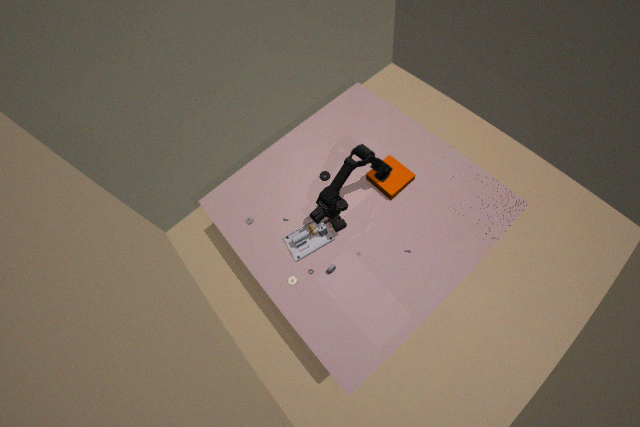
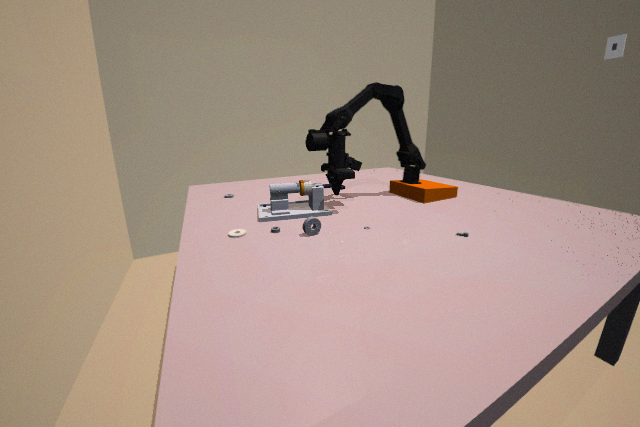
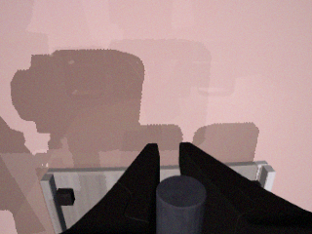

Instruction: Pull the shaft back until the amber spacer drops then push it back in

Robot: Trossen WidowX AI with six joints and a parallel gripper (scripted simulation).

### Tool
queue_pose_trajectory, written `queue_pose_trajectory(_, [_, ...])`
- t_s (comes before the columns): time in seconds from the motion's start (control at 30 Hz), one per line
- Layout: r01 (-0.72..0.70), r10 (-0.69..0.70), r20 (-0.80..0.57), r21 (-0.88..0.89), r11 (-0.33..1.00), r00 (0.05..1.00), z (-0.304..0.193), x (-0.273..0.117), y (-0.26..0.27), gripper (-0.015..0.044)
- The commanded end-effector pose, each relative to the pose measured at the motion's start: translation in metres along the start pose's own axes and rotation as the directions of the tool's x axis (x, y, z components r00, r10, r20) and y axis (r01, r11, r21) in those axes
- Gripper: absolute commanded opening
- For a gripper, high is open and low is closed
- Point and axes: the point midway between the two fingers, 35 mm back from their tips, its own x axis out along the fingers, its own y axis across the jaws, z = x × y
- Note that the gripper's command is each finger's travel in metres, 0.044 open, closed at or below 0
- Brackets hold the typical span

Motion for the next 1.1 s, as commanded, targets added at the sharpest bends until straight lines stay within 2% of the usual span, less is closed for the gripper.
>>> queue_pose_trajectory(0.0, [0.002,-0.002,0.003,0.003,1.000,1.000,0.0015,0.0000,-0.0003,0.0000])
queue_pose_trajectory(1.07, [0.002,-0.002,0.003,0.003,1.000,1.000,0.0056,0.0001,-0.0003,0.0000])
